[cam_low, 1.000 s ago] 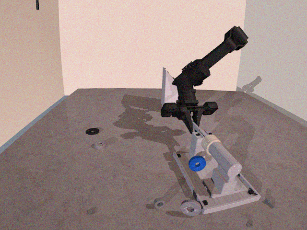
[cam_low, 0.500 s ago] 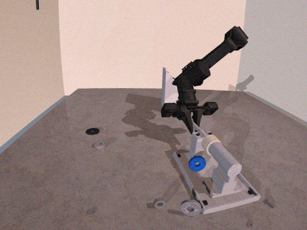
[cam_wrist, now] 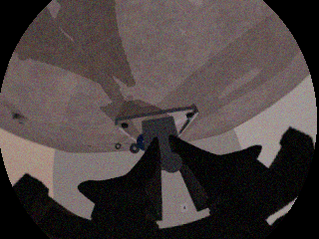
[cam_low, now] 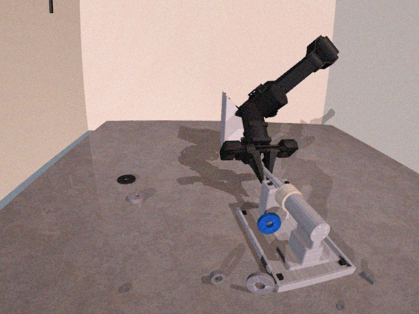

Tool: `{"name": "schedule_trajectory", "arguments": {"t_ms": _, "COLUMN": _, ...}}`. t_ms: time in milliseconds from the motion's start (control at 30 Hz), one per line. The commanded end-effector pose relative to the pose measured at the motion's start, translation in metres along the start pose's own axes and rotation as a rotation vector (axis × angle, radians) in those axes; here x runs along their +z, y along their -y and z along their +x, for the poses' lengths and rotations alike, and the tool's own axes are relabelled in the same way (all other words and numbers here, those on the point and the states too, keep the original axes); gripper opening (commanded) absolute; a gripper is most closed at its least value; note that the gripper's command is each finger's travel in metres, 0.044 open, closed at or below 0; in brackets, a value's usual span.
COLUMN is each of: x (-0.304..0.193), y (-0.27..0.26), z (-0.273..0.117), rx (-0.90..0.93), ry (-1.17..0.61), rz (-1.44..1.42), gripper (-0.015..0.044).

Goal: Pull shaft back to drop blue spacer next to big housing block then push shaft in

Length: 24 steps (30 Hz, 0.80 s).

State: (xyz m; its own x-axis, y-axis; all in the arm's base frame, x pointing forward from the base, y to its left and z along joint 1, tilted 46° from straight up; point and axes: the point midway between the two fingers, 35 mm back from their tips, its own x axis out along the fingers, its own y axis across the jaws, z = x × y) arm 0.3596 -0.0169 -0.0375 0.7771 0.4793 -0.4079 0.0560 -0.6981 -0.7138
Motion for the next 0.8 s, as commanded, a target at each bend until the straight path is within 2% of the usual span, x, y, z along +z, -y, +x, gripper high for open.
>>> {"name": "schedule_trajectory", "arguments": {"t_ms": 0, "x": -0.004, "y": 0.0005, "z": 0.0015, "rx": -0.003, "ry": -0.007, "rz": -0.006, "gripper": 0.0}}
{"name": "schedule_trajectory", "arguments": {"t_ms": 767, "x": -0.0058, "y": 0.0005, "z": 0.0032, "rx": -0.003, "ry": -0.007, "rz": -0.006, "gripper": 0.0}}
